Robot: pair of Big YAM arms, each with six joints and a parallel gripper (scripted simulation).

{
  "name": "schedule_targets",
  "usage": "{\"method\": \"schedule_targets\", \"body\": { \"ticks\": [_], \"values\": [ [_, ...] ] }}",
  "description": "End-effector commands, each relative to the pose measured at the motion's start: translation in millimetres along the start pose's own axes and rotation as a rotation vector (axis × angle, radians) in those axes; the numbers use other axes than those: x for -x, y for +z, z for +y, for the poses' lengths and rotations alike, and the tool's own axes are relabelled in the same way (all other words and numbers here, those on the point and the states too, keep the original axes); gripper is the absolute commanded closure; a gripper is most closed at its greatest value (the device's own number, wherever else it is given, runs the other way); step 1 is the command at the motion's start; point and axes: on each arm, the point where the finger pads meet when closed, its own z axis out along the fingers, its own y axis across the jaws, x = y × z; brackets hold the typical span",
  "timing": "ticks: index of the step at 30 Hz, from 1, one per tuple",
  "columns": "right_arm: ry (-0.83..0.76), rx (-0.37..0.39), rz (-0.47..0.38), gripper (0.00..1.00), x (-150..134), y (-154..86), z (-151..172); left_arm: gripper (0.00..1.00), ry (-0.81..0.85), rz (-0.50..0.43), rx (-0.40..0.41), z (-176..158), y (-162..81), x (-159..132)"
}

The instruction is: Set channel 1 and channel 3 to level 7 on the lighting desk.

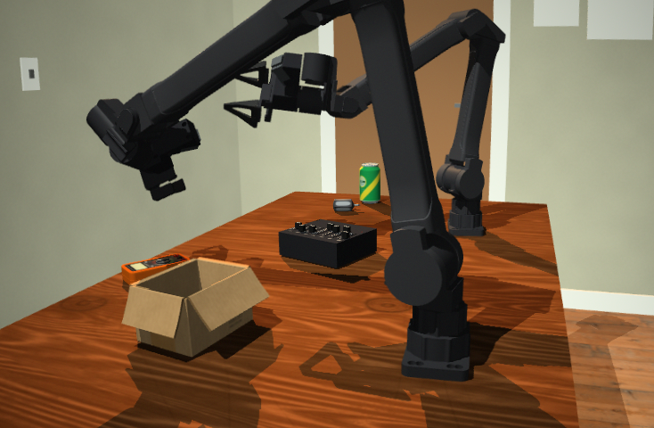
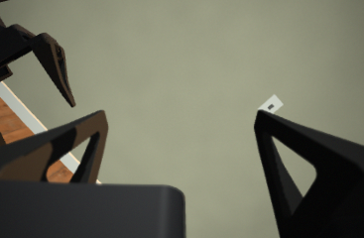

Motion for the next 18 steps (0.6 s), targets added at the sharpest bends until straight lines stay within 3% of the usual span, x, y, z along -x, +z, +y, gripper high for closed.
{"method": "schedule_targets", "body": {
  "ticks": [1,14,18],
  "values": [
    [0.015,-0.029,-0.027,0.00,16,6,-14,0.00,0.032,0.014,0.020,20,-7,-1],
    [0.015,-0.029,-0.027,0.00,16,6,-14,0.00,-0.028,0.070,0.026,7,-28,-16],
    [0.015,-0.029,-0.027,0.00,16,6,-14,0.00,-0.038,0.120,0.047,19,-51,-19]
  ]
}}
